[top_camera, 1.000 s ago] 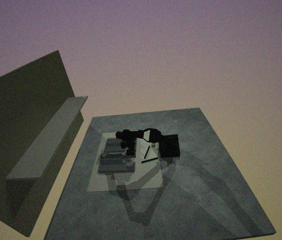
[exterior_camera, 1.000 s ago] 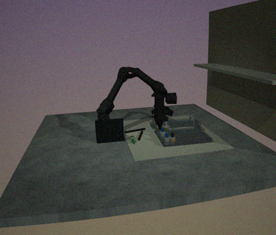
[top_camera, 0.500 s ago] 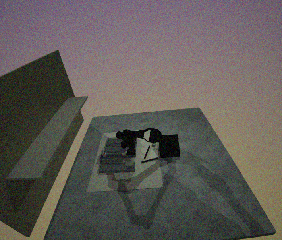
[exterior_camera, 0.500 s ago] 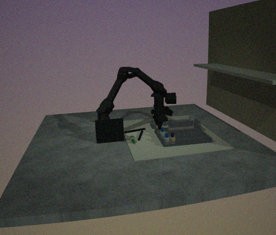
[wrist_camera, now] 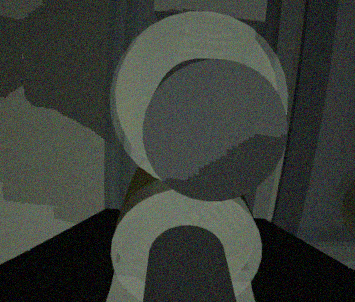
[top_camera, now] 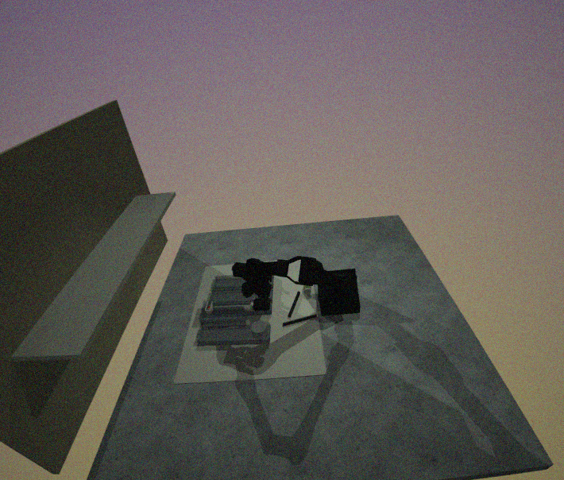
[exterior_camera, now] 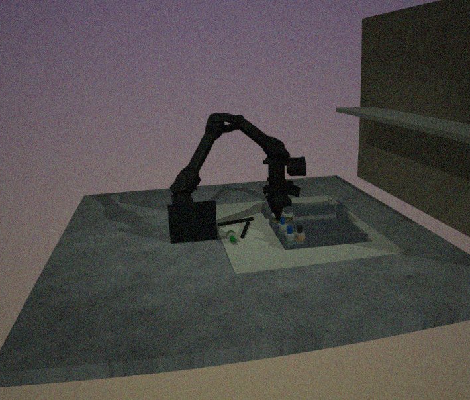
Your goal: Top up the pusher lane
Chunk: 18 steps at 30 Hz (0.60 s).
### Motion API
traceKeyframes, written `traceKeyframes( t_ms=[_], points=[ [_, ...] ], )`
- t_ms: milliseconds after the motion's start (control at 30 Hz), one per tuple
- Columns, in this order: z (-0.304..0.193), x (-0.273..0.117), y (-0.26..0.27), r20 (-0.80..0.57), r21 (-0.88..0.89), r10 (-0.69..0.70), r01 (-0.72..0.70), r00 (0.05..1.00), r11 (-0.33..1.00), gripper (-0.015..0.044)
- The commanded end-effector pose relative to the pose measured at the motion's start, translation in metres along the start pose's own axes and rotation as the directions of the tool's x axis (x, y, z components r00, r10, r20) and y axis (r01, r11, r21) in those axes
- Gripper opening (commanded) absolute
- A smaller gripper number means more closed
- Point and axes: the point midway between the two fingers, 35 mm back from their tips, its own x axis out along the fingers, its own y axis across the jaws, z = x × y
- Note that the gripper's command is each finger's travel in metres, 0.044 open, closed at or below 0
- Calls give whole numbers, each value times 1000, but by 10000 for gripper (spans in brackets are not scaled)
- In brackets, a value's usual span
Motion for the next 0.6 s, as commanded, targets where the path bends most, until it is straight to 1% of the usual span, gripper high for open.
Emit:
traceKeyframes(
  t_ms=[0,100,133,267,433,567],
  points=[
    [0,0,0,0,-3,2,-2,1000,1000,184],
    [0,0,0,0,-3,2,-2,1000,1000,262],
    [0,0,0,0,-3,2,-2,1000,1000,280],
    [0,-3,0,0,-3,2,-2,1000,1000,280],
    [0,-19,0,0,-3,1,-1,1000,1000,280],
    [-1,-20,0,0,-3,1,-1,1000,1000,280]
  ],
)
